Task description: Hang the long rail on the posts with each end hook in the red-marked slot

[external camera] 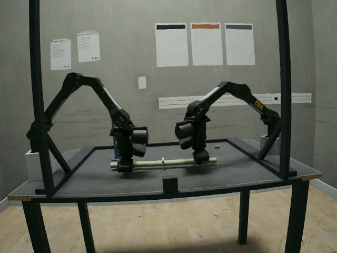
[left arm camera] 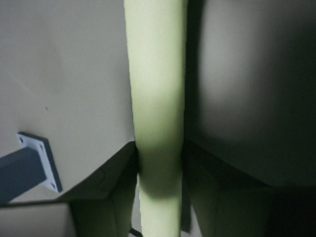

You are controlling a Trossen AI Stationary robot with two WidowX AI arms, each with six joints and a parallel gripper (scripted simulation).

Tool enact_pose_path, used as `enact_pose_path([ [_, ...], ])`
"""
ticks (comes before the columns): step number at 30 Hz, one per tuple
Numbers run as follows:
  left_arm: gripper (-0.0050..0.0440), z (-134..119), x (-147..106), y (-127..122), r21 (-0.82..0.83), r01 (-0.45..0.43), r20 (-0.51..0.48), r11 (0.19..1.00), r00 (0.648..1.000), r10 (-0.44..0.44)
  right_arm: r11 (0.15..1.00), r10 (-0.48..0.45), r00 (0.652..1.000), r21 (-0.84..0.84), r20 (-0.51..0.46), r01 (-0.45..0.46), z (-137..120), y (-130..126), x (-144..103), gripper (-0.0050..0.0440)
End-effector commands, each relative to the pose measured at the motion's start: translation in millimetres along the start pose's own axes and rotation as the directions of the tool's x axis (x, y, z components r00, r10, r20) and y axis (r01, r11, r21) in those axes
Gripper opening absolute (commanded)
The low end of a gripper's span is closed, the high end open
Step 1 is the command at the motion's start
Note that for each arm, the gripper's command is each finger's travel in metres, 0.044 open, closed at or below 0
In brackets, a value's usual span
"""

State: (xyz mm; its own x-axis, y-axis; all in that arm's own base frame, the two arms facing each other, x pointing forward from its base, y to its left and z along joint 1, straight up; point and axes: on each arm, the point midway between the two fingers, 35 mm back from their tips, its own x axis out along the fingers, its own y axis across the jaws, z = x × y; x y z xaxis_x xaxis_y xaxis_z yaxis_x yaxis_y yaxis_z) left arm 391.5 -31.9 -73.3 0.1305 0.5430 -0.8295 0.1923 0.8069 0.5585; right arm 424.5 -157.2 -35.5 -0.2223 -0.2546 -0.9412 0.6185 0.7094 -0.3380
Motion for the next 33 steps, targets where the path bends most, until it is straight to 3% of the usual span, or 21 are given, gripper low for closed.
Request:
enact_pose_path([
  [1, 0.0018, 5, -8, 5, -0.011, 0.001, 0.021, 1.000, 1.000, 0.000, 1.000, 0.013, 1.000, 0.008, 0.028, -0.013, 5, -2, -13, -0.0050],
  [15, -0.0005, 5, -15, 9, -0.011, 0.001, 0.021, 1.000, 1.000, 0.000, 1.000, 0.013, 1.000, 0.008, 0.028, -0.013, 5, -5, -21, -0.0050],
  [23, -0.0050, 5, -21, 13, -0.011, 0.001, 0.021, 1.000, 1.000, 0.000, 1.000, 0.013, 1.000, 0.008, 0.028, -0.013, 4, -8, -29, -0.0050],
  [33, -0.0050, 5, -23, 15, -0.011, 0.001, 0.021, 1.000, 1.000, 0.000, 1.000, 0.013, 1.000, 0.008, 0.028, -0.013, 4, -9, -31, -0.0050],
])
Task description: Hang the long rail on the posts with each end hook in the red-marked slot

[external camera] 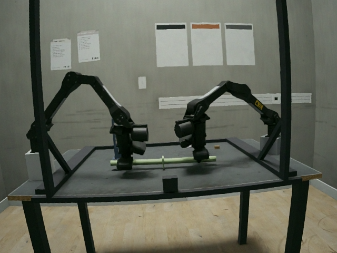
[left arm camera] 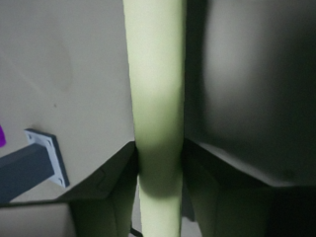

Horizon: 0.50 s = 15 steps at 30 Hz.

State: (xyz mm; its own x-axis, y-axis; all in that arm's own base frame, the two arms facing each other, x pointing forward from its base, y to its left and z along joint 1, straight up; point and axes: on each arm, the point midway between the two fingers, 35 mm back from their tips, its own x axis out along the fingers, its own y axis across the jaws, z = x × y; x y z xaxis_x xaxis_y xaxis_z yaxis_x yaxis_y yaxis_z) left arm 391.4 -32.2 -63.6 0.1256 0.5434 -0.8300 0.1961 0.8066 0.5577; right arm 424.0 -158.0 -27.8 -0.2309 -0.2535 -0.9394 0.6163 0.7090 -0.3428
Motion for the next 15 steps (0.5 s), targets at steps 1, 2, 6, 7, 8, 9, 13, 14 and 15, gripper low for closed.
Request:
enact_pose_path([
  [1, -0.0050, 5, -16, 10, -0.015, 0.000, 0.026, 1.000, 1.000, 0.001, 1.000, 0.018, 0.999, 0.009, 0.035, -0.018, 4, -6, -26, -0.0050],
  [2, -0.0050, 5, -16, 10, -0.015, 0.000, 0.026, 1.000, 1.000, 0.001, 1.000, 0.018, 0.999, 0.009, 0.035, -0.018, 4, -6, -26, -0.0050],
  [6, -0.0050, 5, -26, 15, -0.015, 0.000, 0.026, 1.000, 1.000, 0.001, 1.000, 0.018, 0.999, 0.009, 0.035, -0.018, 3, -12, -37, -0.0050],
  [7, -0.0050, 5, -30, 18, -0.015, 0.000, 0.026, 1.000, 1.000, 0.001, 1.000, 0.018, 0.999, 0.009, 0.035, -0.018, 3, -14, -41, -0.0050],
  [8, -0.0050, 5, -34, 20, -0.015, 0.000, 0.026, 1.000, 1.000, 0.001, 1.000, 0.018, 0.999, 0.009, 0.035, -0.018, 3, -16, -46, -0.0050],
  [9, -0.0050, 5, -38, 22, -0.015, 0.000, 0.026, 1.000, 1.000, 0.001, 1.000, 0.018, 0.999, 0.009, 0.035, -0.018, 3, -16, -47, -0.0050],
  [13, -0.0050, 5, -44, 25, -0.015, 0.000, 0.026, 1.000, 1.000, 0.000, 1.000, 0.018, 0.999, 0.009, 0.035, -0.018, 3, -21, -56, -0.0050],
  [14, -0.0050, 5, -44, 25, -0.015, 0.000, 0.026, 1.000, 1.000, 0.000, 1.000, 0.018, 0.999, 0.009, 0.035, -0.018, 3, -21, -56, -0.0050],
  [15, -0.0050, 5, -44, 25, -0.015, 0.000, 0.026, 1.000, 1.000, 0.000, 1.000, 0.018, 0.999, 0.009, 0.035, -0.018, 3, -21, -56, -0.0050],
])
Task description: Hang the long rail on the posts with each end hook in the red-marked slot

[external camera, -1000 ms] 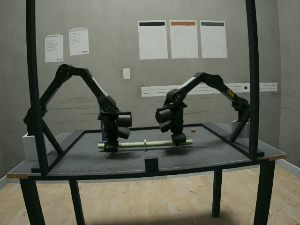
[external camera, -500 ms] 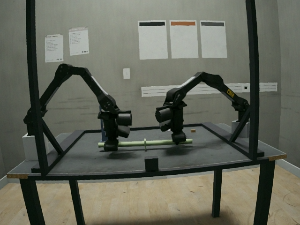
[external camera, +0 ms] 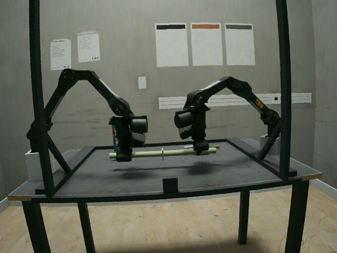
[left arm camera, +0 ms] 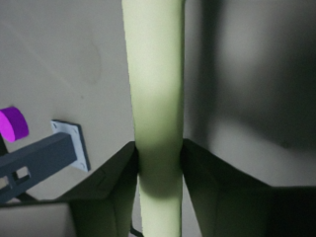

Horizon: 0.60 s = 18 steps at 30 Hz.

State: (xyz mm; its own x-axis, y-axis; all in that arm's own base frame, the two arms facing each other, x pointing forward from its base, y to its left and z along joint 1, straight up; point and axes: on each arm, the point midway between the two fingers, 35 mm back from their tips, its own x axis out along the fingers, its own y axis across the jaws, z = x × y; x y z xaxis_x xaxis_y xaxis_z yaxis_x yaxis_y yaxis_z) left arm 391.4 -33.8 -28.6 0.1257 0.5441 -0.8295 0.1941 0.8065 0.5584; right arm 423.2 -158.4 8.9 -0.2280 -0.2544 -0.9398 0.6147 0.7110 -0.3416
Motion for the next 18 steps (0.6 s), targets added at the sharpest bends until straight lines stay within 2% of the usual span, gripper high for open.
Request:
enact_pose_path([
  [1, -0.0050, 4, -14, 7, -0.013, 0.001, 0.026, 1.000, 1.000, 0.000, 1.000, 0.016, 0.999, 0.011, 0.033, -0.017, 3, -7, -22, -0.0050],
  [13, -0.0050, 4, -14, 7, -0.013, 0.001, 0.026, 1.000, 1.000, 0.000, 1.000, 0.016, 0.999, 0.011, 0.033, -0.017, 3, -7, -22, -0.0050],
  [18, -0.0050, 4, -25, 12, -0.013, 0.001, 0.026, 1.000, 1.000, -0.001, 1.000, 0.016, 0.999, 0.011, 0.033, -0.017, 3, -14, -33, -0.0050],
])
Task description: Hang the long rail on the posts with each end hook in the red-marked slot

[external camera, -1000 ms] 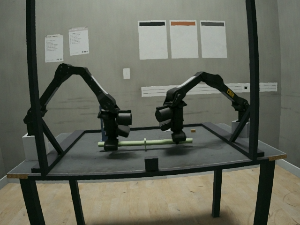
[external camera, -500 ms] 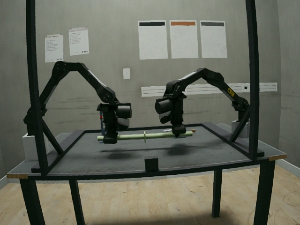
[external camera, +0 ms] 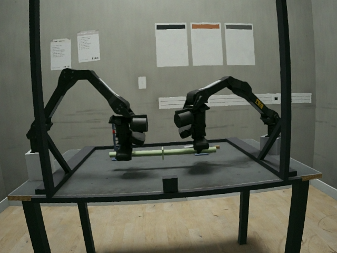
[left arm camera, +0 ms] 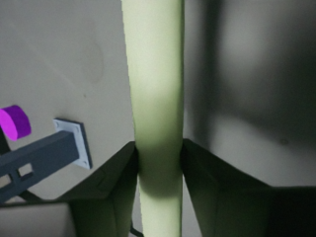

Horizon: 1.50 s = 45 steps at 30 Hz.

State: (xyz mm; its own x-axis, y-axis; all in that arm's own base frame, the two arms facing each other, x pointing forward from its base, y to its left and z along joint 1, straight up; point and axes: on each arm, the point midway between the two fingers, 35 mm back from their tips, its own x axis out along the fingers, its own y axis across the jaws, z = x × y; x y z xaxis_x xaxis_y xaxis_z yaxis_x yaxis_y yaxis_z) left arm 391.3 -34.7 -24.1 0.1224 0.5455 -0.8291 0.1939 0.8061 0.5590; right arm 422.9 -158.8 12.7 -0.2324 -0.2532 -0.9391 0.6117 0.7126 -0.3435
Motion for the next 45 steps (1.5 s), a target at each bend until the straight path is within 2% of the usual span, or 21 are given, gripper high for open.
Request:
enact_pose_path([
  [1, -0.0050, 4, -26, 12, -0.013, 0.002, 0.030, 1.000, 1.000, -0.001, 1.000, 0.018, 0.999, 0.015, 0.037, -0.019, 3, -15, -34, -0.0050],
  [9, -0.0050, 4, -42, 19, -0.037, 0.005, 0.015, 0.999, 1.000, -0.004, 1.000, 0.020, 0.999, -0.013, 0.045, -0.019, 2, -24, -49, -0.0050],
  [25, -0.0050, 3, -41, 22, -0.037, 0.004, 0.015, 0.999, 1.000, -0.004, 1.000, 0.019, 0.999, -0.013, 0.045, -0.019, 3, -27, -48, -0.0050],
  [45, -0.0050, -4, -21, 82, -0.037, 0.000, 0.015, 0.999, 1.000, 0.001, 1.000, 0.015, 0.999, -0.012, 0.046, -0.014, 9, -92, -44, -0.0050],
])
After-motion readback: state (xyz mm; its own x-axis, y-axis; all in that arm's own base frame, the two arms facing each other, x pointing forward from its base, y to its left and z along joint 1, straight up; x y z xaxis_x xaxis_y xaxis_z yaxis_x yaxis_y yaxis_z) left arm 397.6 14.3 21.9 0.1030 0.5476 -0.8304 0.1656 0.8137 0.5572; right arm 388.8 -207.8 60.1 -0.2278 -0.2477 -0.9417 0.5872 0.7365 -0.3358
